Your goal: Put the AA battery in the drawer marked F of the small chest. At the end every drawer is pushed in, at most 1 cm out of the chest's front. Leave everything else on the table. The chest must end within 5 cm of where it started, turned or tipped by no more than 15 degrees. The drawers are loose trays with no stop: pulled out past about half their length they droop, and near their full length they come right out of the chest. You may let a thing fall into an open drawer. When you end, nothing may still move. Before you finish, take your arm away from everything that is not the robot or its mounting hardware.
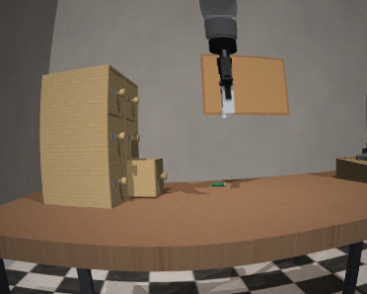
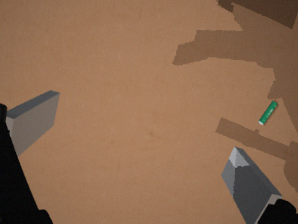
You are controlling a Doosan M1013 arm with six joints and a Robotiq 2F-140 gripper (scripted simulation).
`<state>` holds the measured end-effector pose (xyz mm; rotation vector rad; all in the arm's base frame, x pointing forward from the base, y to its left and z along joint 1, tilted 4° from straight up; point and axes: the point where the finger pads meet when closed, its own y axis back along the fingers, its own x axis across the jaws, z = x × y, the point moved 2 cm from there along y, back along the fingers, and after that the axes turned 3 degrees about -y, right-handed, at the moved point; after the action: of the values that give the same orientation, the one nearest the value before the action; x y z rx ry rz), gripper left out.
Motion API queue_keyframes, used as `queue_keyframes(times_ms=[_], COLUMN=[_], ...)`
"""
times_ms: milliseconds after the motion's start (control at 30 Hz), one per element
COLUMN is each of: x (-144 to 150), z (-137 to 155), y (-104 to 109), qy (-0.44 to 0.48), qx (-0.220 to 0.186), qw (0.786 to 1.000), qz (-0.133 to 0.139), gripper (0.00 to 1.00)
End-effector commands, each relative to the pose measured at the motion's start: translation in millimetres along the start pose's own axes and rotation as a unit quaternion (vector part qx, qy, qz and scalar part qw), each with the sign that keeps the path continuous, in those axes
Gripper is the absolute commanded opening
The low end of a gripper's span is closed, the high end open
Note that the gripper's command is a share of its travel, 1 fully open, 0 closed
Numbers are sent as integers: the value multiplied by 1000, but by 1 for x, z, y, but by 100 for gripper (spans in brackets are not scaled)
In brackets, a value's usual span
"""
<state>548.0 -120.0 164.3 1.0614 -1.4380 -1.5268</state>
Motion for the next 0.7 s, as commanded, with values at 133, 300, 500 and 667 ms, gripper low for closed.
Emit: queue_keyframes(times_ms=[133, 300, 500, 667], x=[24, 25, 24, 24], z=[74, 75, 73, 66], y=[55, 56, 52, 44], qy=[0, 0, 0, 0], qx=[0, 0, 19, 71], qw=[1000, 1000, 1000, 997], qz=[0, 0, -1, -4], gripper=[100, 100, 100, 100])
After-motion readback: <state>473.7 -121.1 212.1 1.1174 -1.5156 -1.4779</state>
